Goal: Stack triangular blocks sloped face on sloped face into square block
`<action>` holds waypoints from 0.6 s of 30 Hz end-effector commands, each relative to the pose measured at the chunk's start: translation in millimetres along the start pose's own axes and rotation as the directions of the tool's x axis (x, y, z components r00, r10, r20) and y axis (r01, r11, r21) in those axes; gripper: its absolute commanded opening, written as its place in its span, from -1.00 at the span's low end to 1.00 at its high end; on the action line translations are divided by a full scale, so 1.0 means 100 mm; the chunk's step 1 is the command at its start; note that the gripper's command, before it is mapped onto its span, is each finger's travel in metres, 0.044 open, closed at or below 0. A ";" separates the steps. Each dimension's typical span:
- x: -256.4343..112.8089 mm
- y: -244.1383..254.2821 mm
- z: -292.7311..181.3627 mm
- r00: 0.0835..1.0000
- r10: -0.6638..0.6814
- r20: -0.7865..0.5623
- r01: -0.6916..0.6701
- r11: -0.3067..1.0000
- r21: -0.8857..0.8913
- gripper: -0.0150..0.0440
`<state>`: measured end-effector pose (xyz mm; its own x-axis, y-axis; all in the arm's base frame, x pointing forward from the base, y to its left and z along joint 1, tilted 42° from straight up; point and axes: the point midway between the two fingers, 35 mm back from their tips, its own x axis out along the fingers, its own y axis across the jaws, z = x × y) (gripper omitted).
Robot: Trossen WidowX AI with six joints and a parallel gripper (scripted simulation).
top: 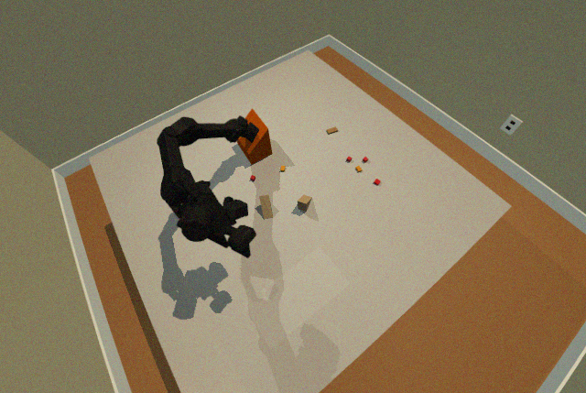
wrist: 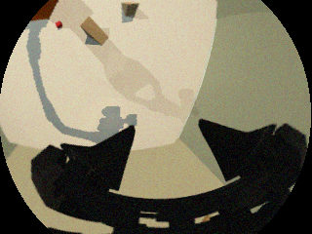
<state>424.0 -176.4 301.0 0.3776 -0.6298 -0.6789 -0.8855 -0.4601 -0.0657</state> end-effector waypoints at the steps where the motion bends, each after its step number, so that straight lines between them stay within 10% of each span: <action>1: 0.40 -0.11 0.58 0.982 0.061 0.179 -0.057 0.998 -0.026 1.00; 18: 1.13 0.15 2.71 0.614 0.437 0.657 -0.410 0.888 -0.208 1.00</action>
<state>387.4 -90.0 32.3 -0.2926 -0.2055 -0.9339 -0.8860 -0.3091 0.3457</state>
